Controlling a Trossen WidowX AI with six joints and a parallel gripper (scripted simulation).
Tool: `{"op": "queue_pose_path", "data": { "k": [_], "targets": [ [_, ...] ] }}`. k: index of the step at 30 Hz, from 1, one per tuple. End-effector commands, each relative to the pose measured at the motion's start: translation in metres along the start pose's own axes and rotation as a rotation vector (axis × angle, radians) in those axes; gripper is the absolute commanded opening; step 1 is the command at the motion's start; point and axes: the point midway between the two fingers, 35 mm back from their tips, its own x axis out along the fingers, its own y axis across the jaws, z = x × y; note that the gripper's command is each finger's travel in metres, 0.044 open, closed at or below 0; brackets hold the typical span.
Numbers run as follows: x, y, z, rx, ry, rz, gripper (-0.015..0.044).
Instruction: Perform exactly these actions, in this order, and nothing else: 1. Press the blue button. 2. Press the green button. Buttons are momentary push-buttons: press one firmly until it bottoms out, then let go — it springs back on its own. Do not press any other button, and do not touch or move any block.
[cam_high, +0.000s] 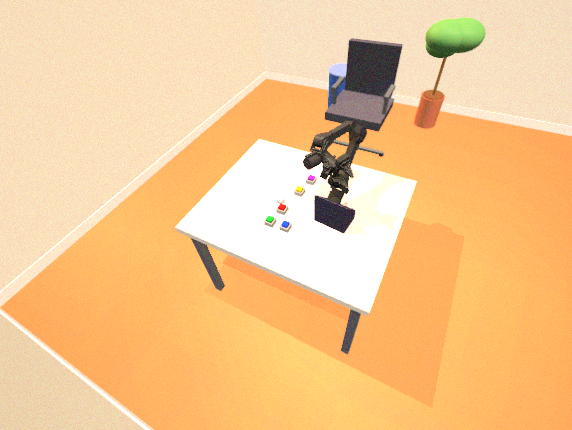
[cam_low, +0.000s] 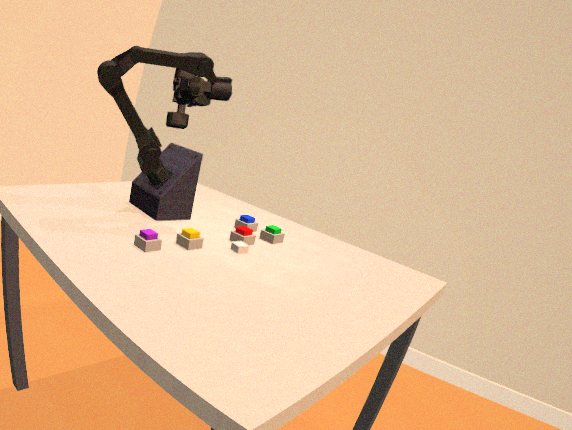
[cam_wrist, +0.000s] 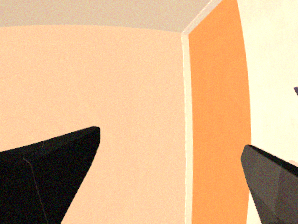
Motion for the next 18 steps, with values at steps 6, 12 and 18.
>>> {"op": "queue_pose_path", "data": {
  "k": [6, 12, 18],
  "targets": [
    [-0.017, -0.04, 0.059, 0.254, -0.08, -0.292, 0.04],
    [-0.053, -0.104, 0.138, 0.583, -0.287, -0.656, 0.04],
    [-0.096, -0.173, 0.212, 0.871, -0.604, -0.975, 0.04]
  ]
}}
